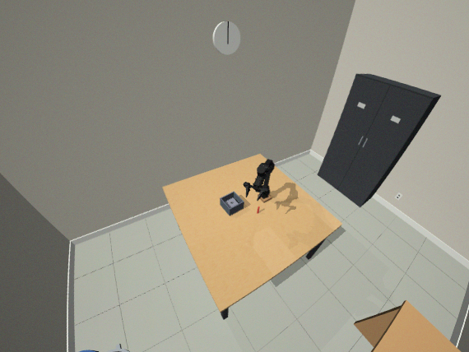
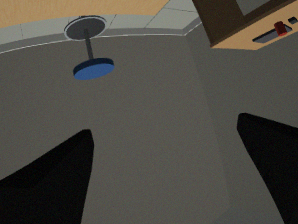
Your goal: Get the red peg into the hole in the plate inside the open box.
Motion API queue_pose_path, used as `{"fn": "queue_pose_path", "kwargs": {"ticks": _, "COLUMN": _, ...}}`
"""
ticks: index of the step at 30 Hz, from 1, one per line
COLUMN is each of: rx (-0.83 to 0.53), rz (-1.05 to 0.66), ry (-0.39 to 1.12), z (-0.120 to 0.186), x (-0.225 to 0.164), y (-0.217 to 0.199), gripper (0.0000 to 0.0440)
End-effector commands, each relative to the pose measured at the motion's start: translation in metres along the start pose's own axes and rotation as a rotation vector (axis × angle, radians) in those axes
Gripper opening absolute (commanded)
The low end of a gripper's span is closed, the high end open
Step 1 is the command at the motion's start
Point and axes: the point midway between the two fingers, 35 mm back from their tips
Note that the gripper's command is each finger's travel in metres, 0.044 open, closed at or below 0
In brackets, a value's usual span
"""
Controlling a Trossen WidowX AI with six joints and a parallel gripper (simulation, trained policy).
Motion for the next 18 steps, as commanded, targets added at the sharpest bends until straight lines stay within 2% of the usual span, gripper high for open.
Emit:
{"fn": "queue_pose_path", "kwargs": {"ticks": 1, "rx": -0.001, "rz": -0.031, "ry": 0.017, "z": 0.003, "x": -0.003, "y": -0.001, "gripper": 0.0424}}
{"fn": "queue_pose_path", "kwargs": {"ticks": 2, "rx": 0.000, "rz": -0.065, "ry": 0.026, "z": 0.005, "x": -0.004, "y": -0.001, "gripper": 0.0440}}
{"fn": "queue_pose_path", "kwargs": {"ticks": 18, "rx": 0.006, "rz": -0.618, "ry": -0.029, "z": 0.019, "x": 0.032, "y": -0.008, "gripper": 0.0440}}
Point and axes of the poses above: the point midway between the two fingers, 35 mm back from their tips, its own z axis back along the fingers, its own y axis across the jaws, x = y × z, and after that the axes turned 10 degrees about -z, right-handed
